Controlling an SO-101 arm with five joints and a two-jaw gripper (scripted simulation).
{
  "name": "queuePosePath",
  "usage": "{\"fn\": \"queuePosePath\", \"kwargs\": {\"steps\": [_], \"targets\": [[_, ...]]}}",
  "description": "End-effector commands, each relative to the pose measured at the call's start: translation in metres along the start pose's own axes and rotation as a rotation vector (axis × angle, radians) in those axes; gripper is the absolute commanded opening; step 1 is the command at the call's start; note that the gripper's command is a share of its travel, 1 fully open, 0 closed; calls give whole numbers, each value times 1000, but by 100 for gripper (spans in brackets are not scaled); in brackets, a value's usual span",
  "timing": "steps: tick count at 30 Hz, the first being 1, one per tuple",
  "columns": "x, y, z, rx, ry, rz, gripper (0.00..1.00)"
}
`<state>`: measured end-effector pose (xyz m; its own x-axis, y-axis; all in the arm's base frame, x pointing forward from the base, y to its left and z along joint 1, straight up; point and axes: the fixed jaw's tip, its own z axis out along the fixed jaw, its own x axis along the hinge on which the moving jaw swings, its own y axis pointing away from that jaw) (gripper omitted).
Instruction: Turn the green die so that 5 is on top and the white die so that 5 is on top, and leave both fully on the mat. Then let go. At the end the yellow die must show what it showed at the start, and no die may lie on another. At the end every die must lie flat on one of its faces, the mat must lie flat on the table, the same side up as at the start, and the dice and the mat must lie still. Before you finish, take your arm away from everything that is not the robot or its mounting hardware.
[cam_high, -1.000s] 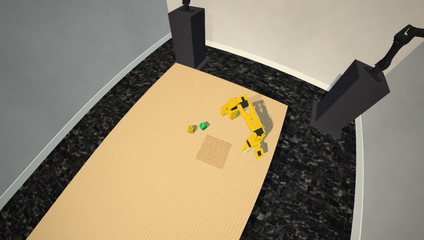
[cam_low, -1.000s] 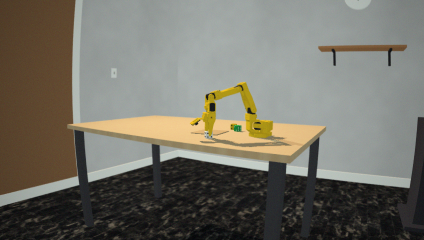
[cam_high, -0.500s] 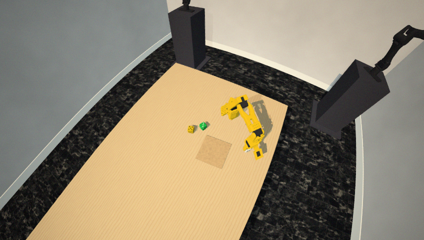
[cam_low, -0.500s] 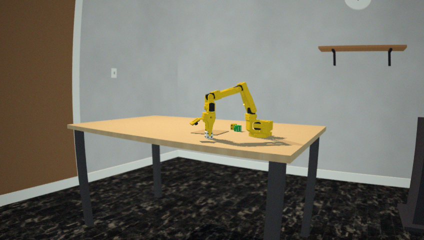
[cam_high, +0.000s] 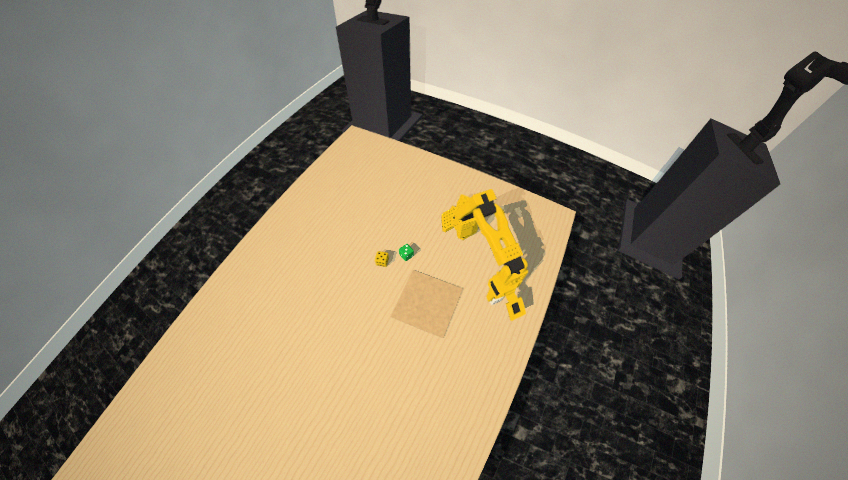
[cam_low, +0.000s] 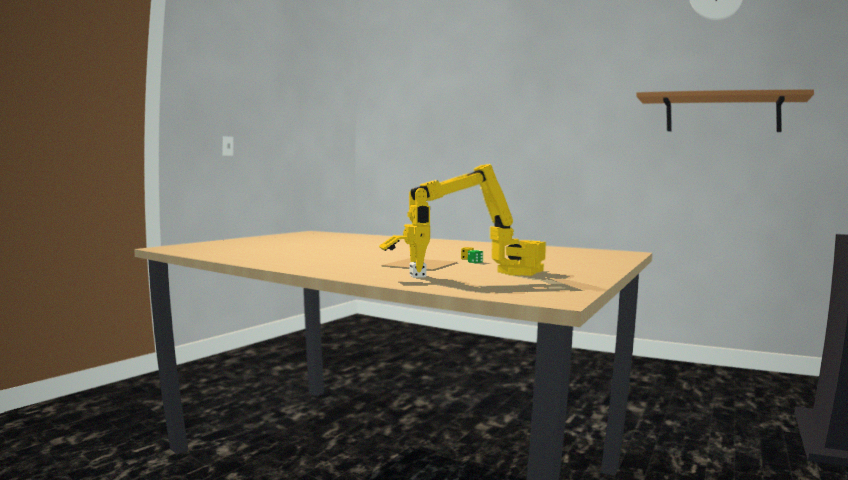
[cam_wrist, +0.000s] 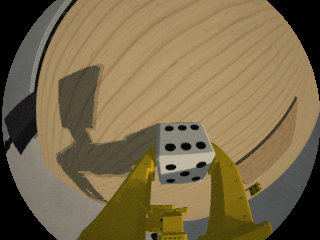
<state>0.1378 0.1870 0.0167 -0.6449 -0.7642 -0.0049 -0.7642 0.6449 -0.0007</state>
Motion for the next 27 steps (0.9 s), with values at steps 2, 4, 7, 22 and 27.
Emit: {"fn": "queuePosePath", "kwargs": {"steps": [2,4,7,22,27], "targets": [[-3,-2,-4,-1,-28,-2,16],[-3,-2,-4,-1,-28,-2,16],[-3,-2,-4,-1,-28,-2,15],[-3,-2,-4,-1,-28,-2,0],[-4,-2,-7,-1,-28,-2,0]]}}
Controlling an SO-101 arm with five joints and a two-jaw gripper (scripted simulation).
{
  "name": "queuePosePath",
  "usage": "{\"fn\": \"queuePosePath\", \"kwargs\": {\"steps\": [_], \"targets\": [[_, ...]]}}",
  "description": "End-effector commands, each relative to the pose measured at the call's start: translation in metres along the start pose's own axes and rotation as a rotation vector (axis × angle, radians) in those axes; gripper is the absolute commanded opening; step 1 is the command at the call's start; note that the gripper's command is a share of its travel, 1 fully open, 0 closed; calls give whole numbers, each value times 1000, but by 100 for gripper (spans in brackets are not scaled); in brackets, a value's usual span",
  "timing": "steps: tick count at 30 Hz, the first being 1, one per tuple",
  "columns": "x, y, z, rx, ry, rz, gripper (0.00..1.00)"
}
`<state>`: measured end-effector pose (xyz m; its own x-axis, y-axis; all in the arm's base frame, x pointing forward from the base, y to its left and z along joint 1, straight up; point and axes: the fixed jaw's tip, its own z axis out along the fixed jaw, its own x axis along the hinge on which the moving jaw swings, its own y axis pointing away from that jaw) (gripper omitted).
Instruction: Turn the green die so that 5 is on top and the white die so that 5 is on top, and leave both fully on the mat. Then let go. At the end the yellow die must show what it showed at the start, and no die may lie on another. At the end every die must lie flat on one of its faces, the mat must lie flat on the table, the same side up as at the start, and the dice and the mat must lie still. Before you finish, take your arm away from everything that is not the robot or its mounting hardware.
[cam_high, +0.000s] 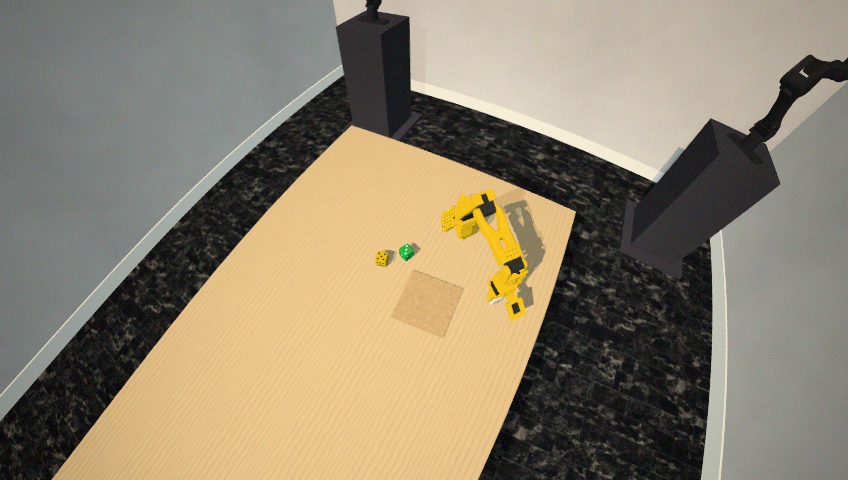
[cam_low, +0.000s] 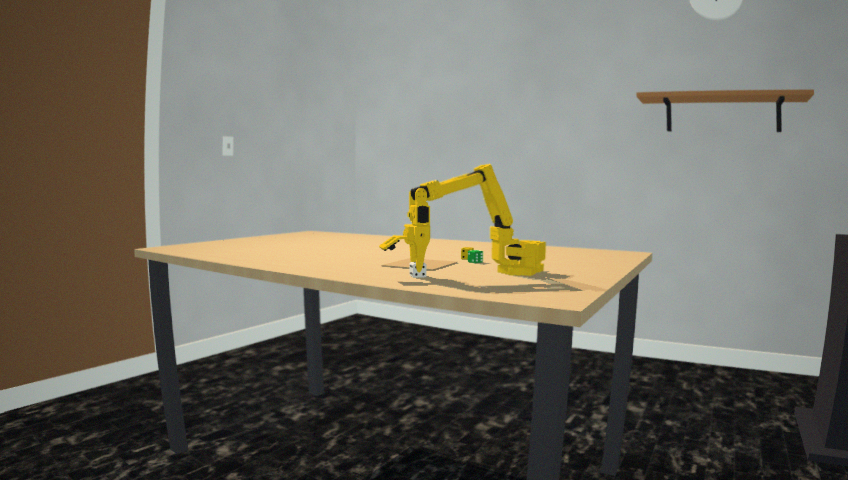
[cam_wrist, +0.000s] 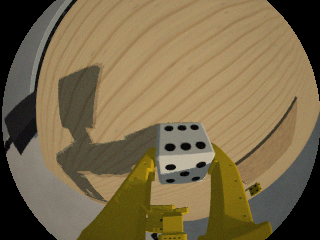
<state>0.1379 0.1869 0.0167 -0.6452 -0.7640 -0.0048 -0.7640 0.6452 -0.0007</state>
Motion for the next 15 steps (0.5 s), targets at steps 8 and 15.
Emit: {"fn": "queuePosePath", "kwargs": {"steps": [8,15], "targets": [[-5,0,-26,-2,-28,-2,0],[-4,1,-41,-2,-28,-2,0]]}}
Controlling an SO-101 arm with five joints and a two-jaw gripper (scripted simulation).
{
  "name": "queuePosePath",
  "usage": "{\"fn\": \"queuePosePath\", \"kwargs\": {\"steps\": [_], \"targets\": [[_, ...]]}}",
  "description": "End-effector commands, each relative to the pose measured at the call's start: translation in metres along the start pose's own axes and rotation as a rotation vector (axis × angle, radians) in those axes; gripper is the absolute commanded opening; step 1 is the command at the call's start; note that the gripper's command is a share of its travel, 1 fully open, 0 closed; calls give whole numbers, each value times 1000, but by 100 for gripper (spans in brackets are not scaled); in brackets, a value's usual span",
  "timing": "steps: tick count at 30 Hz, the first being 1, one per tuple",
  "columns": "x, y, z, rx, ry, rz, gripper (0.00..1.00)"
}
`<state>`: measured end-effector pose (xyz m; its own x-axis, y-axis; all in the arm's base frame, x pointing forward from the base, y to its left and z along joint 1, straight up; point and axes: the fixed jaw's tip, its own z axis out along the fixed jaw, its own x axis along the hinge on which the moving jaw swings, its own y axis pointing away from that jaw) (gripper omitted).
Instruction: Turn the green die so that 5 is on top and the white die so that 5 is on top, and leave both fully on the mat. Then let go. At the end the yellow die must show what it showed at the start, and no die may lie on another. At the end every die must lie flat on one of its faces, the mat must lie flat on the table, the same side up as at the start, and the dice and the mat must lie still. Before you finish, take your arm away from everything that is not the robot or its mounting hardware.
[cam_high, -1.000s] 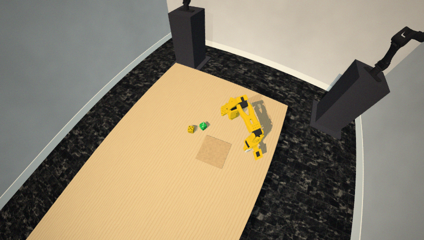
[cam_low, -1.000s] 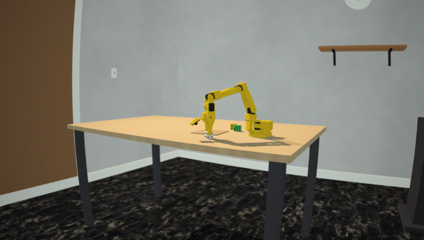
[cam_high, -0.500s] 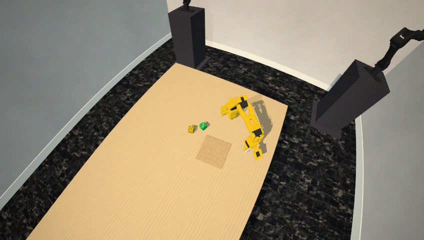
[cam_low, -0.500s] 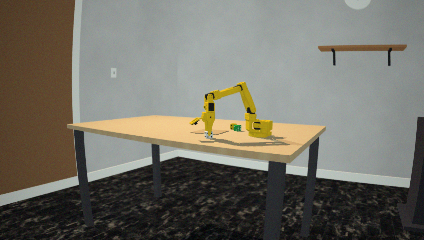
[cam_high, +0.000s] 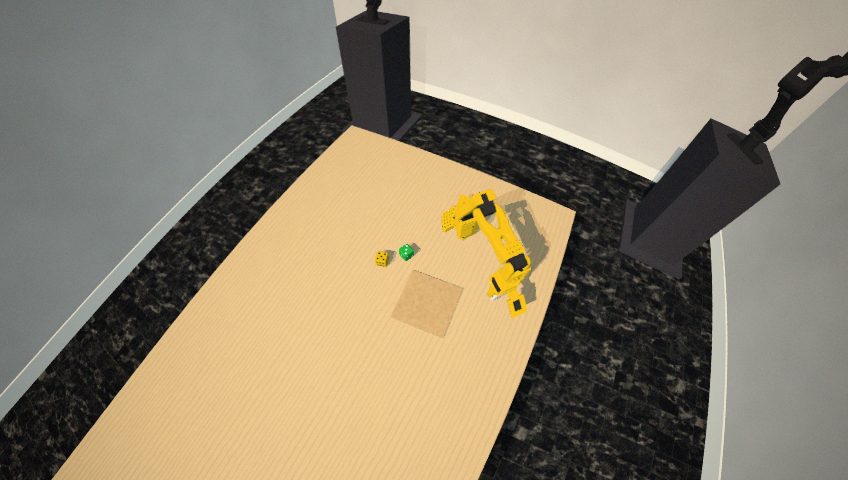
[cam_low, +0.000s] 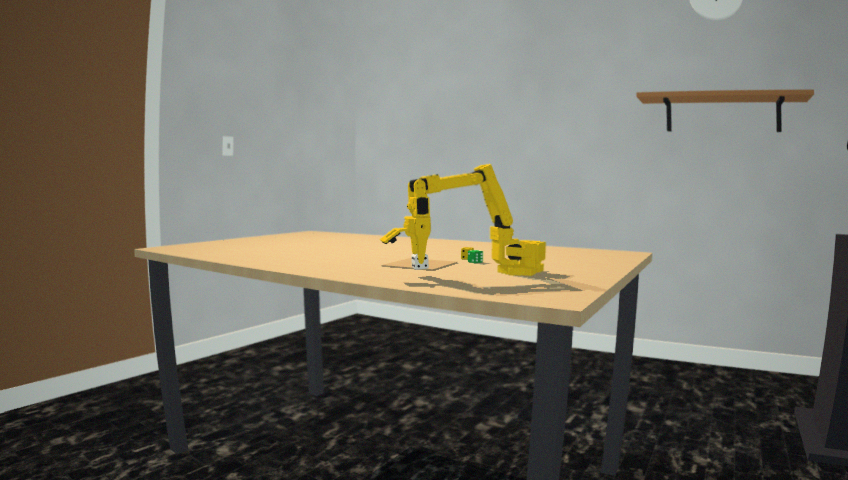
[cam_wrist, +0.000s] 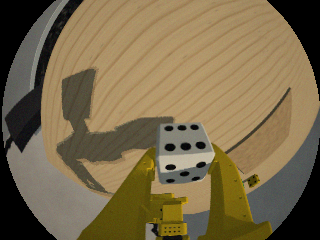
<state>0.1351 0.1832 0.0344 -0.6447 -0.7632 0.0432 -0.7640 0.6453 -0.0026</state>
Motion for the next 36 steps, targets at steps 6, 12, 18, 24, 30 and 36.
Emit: {"fn": "queuePosePath", "kwargs": {"steps": [6,12,18,24,30,36], "targets": [[-5,2,-35,-4,-76,-2,0],[-4,2,-37,-4,-76,-2,0],[-4,2,-37,-4,-76,-2,0],[-4,2,-37,-4,-76,-2,0],[-4,2,-37,-4,-76,-2,0],[-7,-8,-36,-4,-79,41,0]]}}
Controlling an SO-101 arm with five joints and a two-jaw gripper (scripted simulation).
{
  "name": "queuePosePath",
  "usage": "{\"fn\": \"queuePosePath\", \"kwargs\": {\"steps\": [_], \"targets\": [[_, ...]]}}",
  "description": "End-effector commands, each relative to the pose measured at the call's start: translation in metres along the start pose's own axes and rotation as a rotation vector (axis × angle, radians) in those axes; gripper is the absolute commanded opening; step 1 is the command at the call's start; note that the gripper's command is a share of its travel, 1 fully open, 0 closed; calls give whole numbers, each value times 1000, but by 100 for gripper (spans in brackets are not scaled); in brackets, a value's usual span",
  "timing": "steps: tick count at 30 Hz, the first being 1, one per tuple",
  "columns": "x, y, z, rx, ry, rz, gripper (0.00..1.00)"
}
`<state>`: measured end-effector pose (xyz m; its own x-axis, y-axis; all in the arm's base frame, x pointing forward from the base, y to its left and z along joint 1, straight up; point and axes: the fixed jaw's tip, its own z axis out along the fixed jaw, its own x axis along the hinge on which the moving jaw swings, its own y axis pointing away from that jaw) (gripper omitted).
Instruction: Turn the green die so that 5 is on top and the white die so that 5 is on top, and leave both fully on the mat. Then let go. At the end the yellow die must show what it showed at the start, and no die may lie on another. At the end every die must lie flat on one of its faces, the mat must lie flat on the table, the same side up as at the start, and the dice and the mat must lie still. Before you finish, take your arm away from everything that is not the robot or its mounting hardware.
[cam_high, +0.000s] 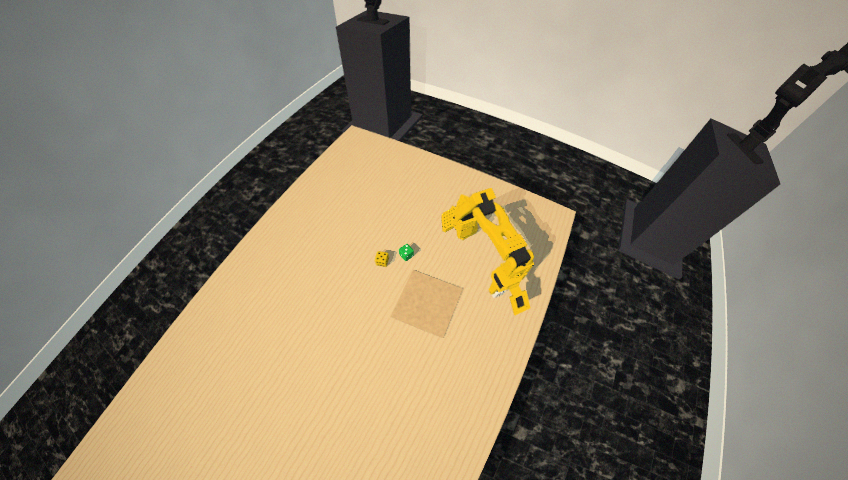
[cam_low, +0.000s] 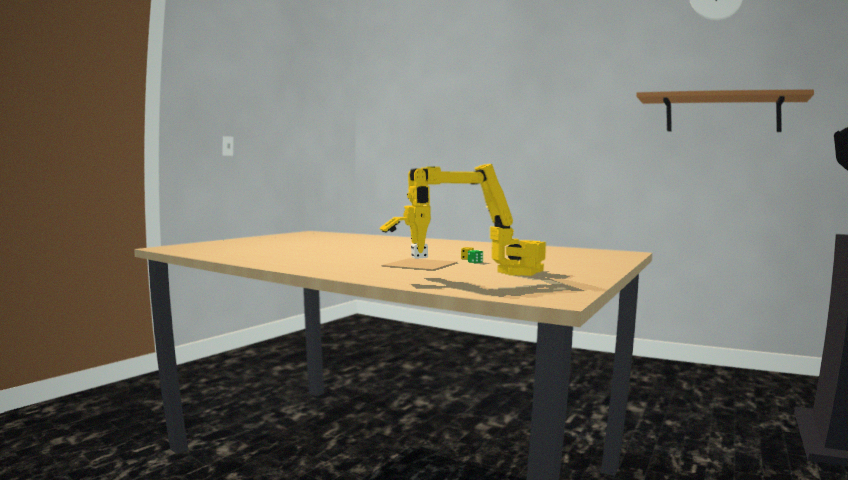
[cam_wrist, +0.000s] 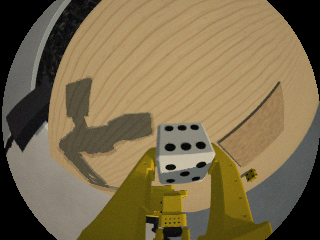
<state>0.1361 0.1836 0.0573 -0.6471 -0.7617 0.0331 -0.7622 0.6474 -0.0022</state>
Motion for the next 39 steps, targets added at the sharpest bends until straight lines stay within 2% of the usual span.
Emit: {"fn": "queuePosePath", "kwargs": {"steps": [1,5,9,11,16,20,24,39], "targets": [[-8,-12,-13,-4,-71,60,0],[-12,-44,-13,-3,-82,190,0],[-10,-89,-11,1,-97,368,0],[-10,-89,-11,1,-97,368,0],[4,-143,-9,10,-114,584,0],[16,-171,-7,17,-126,697,0],[21,-181,-7,21,-131,738,0],[22,-181,-7,21,-131,740,0]]}}
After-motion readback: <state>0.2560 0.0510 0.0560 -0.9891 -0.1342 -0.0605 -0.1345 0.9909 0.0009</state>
